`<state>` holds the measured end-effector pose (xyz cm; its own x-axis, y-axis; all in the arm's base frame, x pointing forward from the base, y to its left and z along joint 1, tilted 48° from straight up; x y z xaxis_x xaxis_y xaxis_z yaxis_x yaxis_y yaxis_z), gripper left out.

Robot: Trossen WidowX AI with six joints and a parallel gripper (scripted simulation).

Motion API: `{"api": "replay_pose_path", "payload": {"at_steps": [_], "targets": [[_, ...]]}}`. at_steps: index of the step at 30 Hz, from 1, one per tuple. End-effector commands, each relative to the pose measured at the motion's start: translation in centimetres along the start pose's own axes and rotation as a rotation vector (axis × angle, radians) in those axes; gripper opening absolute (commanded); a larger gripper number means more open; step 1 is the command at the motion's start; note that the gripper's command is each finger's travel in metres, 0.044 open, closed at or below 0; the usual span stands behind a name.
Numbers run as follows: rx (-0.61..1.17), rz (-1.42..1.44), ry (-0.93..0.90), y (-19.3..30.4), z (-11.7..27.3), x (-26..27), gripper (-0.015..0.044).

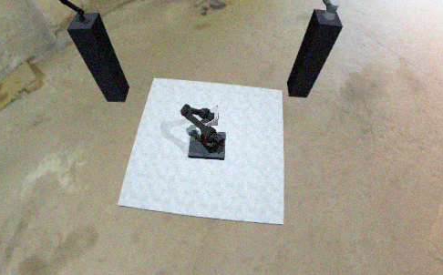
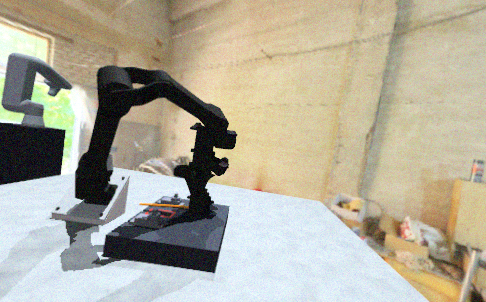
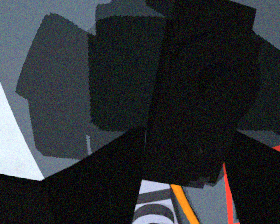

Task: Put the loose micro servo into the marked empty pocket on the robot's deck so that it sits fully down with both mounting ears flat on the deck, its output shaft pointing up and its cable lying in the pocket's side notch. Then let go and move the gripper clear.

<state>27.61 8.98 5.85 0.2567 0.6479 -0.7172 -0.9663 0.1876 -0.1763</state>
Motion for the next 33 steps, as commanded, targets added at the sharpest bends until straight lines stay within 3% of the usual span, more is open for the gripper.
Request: {"api": "replay_pose_path", "payload": {"at_steps": [1, 6, 21, 33], "targets": [[-0.004, -0.001, -0.002, -0.1, 1.0, 0.0, 0.0], [-0.004, -0.001, -0.002, 0.0, 2.9, -0.3, 0.0], [-0.004, -0.001, -0.002, -1.1, 2.9, -0.7, 0.0], [-0.004, -0.001, 0.0, -1.8, 2.9, -4.0, 0.0]]}}
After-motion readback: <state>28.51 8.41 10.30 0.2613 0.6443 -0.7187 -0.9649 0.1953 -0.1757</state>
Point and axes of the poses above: the point midway between the two fingers, 35 mm back from their tips, its own z axis back along the fingers, its own x axis across the jaws, y = z × x, the point moved 5 cm from there along z, back along the fingers, and after that the axes turned 4 degrees about z, right-handed, at the moved point
